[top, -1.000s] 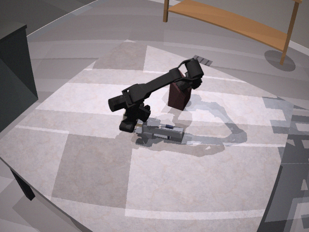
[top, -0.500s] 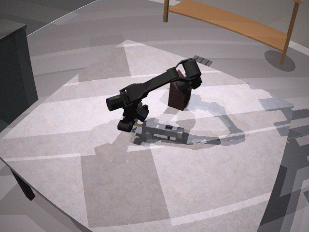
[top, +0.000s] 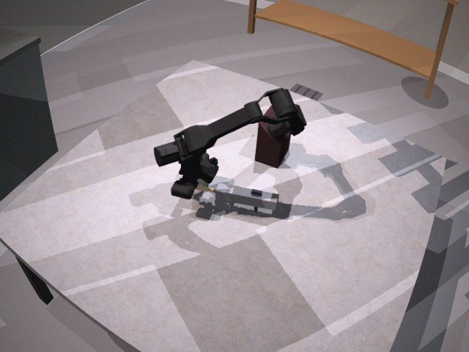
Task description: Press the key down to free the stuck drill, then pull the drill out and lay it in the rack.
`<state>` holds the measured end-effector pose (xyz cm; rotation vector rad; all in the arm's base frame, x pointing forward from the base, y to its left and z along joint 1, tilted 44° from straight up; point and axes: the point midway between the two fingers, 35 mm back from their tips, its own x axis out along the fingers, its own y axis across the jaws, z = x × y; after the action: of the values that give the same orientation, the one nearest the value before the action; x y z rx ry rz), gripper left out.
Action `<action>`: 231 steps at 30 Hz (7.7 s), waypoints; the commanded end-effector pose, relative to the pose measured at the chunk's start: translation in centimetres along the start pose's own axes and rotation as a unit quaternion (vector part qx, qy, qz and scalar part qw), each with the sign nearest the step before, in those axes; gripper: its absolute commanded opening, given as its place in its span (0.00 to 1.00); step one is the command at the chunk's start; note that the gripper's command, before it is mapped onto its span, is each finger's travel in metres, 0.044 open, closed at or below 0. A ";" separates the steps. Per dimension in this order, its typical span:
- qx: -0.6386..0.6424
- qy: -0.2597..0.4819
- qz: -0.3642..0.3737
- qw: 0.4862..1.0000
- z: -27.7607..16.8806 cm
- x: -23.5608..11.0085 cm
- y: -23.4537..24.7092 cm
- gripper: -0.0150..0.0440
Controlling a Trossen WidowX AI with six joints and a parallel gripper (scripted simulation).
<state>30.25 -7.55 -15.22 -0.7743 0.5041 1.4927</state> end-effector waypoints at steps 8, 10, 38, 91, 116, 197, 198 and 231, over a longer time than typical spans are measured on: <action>-0.002 0.003 0.000 1.000 -1.6 -0.1 -0.1 0.25; -0.002 0.003 0.000 1.000 -1.9 -0.1 -0.1 0.25; -0.003 0.004 0.000 1.000 -3.6 -0.8 0.1 0.25; -0.002 0.004 0.001 1.000 -3.2 -3.4 0.3 0.25; -0.002 0.004 0.001 1.000 -3.2 -4.4 0.3 0.25; -0.001 0.005 0.002 1.000 -5.0 -1.4 7.6 0.25; -0.001 0.005 0.002 1.000 -5.0 -1.3 7.6 0.25; -0.002 0.011 0.000 1.000 -5.3 0.4 7.7 0.48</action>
<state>23.54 -11.69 -20.21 -0.7940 0.5189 1.4880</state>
